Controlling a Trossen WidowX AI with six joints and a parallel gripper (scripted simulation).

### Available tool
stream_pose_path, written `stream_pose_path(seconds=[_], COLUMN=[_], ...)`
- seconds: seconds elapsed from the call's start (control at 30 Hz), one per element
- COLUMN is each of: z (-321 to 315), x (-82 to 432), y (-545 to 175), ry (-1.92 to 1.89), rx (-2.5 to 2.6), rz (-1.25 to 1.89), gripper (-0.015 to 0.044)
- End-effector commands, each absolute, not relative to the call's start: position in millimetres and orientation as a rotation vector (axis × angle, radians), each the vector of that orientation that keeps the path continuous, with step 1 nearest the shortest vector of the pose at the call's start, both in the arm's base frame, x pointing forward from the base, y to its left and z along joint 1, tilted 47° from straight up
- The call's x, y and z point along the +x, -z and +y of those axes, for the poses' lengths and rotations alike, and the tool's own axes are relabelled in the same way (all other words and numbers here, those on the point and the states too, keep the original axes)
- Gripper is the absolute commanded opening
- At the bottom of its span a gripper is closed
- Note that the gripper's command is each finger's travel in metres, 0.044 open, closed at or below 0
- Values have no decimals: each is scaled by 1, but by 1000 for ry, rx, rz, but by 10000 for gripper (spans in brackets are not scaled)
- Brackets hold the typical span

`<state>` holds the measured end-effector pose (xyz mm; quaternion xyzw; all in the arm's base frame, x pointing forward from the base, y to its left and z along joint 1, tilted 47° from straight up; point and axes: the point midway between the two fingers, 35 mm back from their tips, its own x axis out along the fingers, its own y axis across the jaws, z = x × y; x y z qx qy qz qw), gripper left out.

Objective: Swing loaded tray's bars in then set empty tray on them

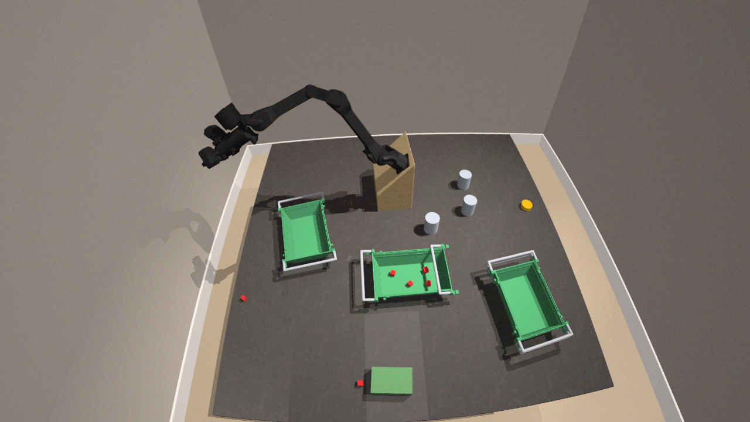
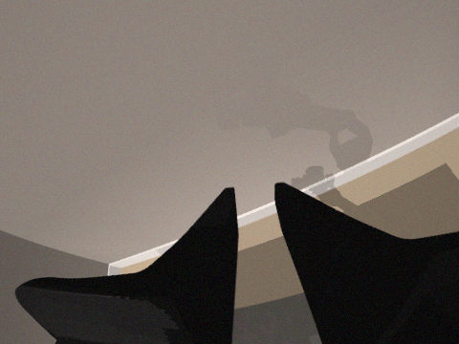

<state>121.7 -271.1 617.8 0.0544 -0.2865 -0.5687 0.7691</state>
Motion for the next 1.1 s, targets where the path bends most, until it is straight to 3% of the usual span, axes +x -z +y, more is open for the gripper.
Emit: stream_pose_path(seconds=[0.0,0.5,0.8,1.07], z=[-299,-300,-243,-166], x=[174,347,419,447], y=[-571,-386,-255,-146], ry=[1228,1097,932,699], rx=[171,99,-144,-475], rz=[-425,313,805,1201], gripper=[89,89,89,89])
